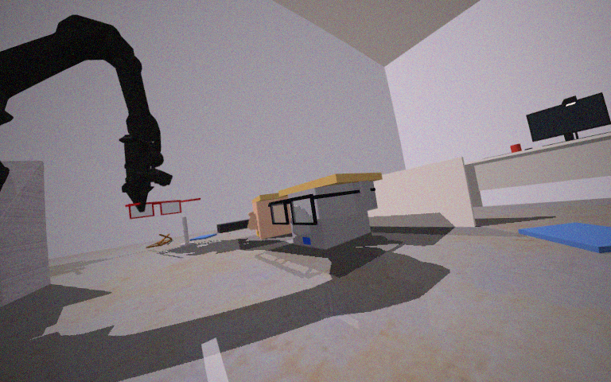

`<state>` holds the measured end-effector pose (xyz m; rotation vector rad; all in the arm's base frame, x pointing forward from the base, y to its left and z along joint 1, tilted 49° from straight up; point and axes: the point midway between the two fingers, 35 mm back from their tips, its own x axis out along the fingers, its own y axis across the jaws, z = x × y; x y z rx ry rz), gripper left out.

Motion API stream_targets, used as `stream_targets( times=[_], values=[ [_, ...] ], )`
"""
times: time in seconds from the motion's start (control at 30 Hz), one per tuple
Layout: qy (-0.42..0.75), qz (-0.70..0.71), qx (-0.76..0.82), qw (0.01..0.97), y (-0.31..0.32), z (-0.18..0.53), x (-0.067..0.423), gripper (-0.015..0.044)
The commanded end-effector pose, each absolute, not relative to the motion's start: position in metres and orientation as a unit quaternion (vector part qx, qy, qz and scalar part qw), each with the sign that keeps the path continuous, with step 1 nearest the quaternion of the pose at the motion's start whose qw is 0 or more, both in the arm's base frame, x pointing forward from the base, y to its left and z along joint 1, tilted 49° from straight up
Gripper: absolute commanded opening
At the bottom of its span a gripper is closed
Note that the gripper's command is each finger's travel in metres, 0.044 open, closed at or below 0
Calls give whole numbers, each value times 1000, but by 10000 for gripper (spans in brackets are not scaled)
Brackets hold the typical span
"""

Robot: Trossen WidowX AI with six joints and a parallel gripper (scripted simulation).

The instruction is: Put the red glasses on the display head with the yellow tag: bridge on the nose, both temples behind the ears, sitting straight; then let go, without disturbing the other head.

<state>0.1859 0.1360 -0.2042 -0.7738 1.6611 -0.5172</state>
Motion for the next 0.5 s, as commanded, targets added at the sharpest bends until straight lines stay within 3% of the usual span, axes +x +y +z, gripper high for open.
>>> stream_targets(
  times=[0.0,0.47],
  values=[
    [714,-213,-339,574,132,-202,188,0],
    [739,-90,-425,515,98,-153,224,0]
  ],
)
